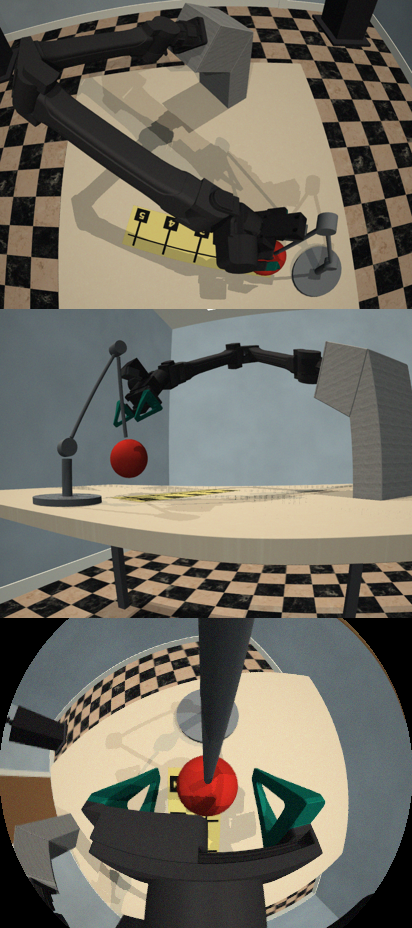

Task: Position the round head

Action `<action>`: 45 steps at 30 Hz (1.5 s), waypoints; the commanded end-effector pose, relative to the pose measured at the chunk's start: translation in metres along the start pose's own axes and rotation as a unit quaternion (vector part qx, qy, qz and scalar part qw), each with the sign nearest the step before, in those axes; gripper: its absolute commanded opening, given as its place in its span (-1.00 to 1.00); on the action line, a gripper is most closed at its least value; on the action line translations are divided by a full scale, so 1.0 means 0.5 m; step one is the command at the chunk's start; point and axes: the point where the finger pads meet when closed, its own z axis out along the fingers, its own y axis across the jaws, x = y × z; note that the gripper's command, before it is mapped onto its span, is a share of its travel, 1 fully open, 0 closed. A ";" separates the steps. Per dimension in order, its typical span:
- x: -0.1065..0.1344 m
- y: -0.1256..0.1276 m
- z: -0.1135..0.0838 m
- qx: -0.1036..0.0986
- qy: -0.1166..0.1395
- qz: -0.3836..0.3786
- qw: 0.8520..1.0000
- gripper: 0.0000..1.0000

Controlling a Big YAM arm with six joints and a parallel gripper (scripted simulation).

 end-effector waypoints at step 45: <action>-0.016 -0.004 -0.135 0.003 -0.003 -0.001 1.000 1.00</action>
